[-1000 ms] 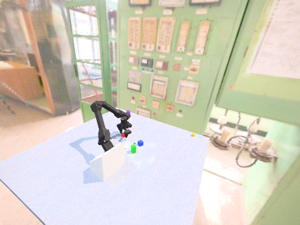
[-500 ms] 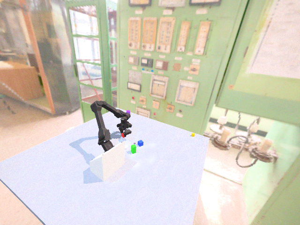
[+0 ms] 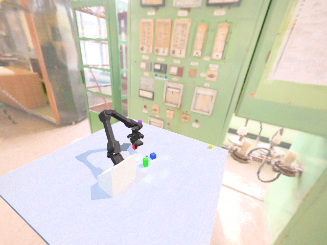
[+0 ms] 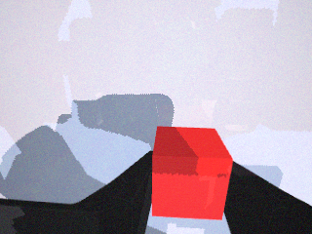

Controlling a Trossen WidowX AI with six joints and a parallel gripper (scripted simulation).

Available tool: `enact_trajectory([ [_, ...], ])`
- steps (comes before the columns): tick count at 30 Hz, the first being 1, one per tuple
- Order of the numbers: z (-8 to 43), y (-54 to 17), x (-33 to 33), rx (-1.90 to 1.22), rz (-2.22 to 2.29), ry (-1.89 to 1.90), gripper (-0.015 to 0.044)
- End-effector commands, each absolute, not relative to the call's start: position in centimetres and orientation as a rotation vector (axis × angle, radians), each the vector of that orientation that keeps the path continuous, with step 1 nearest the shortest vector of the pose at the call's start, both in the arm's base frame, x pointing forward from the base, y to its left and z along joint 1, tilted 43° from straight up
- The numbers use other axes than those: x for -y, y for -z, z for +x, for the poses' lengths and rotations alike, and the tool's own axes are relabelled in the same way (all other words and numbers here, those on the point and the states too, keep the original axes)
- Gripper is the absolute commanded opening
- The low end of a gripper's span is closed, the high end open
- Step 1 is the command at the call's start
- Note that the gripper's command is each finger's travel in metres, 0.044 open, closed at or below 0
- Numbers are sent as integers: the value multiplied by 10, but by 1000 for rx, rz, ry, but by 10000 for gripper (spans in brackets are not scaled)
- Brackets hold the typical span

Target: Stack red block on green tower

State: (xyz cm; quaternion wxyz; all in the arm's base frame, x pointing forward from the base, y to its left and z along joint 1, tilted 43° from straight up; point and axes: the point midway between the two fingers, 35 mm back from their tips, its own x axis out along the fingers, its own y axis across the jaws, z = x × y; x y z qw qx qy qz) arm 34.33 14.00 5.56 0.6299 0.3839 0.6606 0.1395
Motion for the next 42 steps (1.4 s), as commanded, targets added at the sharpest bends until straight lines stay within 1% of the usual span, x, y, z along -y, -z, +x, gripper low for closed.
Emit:
enact_trajectory([
  [1, 345, -71, -128, -1497, 878, -324, 0],
  [17, 336, -132, -70, -1498, 875, -321, 0],
  [22, 335, -137, -65, -1498, 875, -321, 0],
  [27, 335, -132, -60, -1498, 873, -317, 0],
  [42, 307, -65, 15, -1480, 826, -294, 0],
])
